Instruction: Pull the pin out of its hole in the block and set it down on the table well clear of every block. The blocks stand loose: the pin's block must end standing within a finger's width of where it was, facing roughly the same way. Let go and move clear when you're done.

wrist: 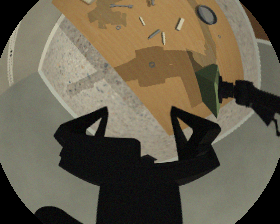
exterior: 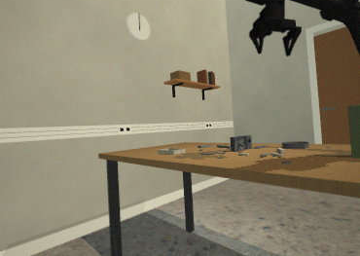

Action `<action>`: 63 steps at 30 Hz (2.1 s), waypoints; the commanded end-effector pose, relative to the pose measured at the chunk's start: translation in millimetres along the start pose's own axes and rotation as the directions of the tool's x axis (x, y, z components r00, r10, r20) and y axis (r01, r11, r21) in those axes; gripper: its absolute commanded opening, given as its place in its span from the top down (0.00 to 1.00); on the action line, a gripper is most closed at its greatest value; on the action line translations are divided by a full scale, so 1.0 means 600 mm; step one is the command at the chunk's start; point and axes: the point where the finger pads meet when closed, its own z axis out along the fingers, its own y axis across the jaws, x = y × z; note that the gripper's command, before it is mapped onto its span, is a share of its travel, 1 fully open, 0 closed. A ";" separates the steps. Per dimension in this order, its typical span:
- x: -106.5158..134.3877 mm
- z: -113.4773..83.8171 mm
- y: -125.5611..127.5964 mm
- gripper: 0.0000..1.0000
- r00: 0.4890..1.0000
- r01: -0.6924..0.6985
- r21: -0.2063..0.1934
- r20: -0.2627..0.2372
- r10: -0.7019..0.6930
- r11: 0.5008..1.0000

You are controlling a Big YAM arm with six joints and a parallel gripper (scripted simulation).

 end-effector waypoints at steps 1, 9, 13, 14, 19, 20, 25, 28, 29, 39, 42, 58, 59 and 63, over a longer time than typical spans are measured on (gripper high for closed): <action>0.000 -0.008 0.002 0.00 1.000 -0.002 -0.011 -0.001 0.002 1.000; 0.000 -0.008 0.002 0.00 1.000 -0.002 -0.011 -0.001 0.002 1.000; 0.000 -0.008 0.002 0.00 1.000 -0.002 -0.011 -0.001 0.002 1.000; 0.000 -0.008 0.002 0.00 1.000 -0.002 -0.011 -0.001 0.002 1.000; 0.000 -0.008 0.002 0.61 1.000 -0.002 -0.011 -0.001 0.002 1.000; 0.000 -0.008 0.002 0.61 1.000 -0.002 -0.011 -0.001 0.002 1.000; 0.000 -0.008 0.002 0.61 1.000 -0.002 -0.011 -0.001 0.002 1.000; 0.000 -0.008 0.002 0.61 1.000 -0.002 -0.011 -0.001 0.002 1.000; 0.000 -0.008 0.002 0.61 1.000 -0.002 -0.011 -0.001 0.002 1.000; 0.000 -0.008 0.002 0.61 1.000 -0.002 -0.011 -0.001 0.002 1.000; 0.000 -0.008 0.002 0.61 1.000 -0.002 -0.011 -0.001 0.002 1.000; 0.000 -0.008 0.002 0.61 1.000 -0.002 -0.011 -0.001 0.002 1.000; 0.000 -0.007 0.002 0.61 1.000 -0.002 -0.011 -0.001 0.002 1.000; -0.007 -0.005 0.004 0.61 1.000 -0.001 -0.011 -0.002 0.000 1.000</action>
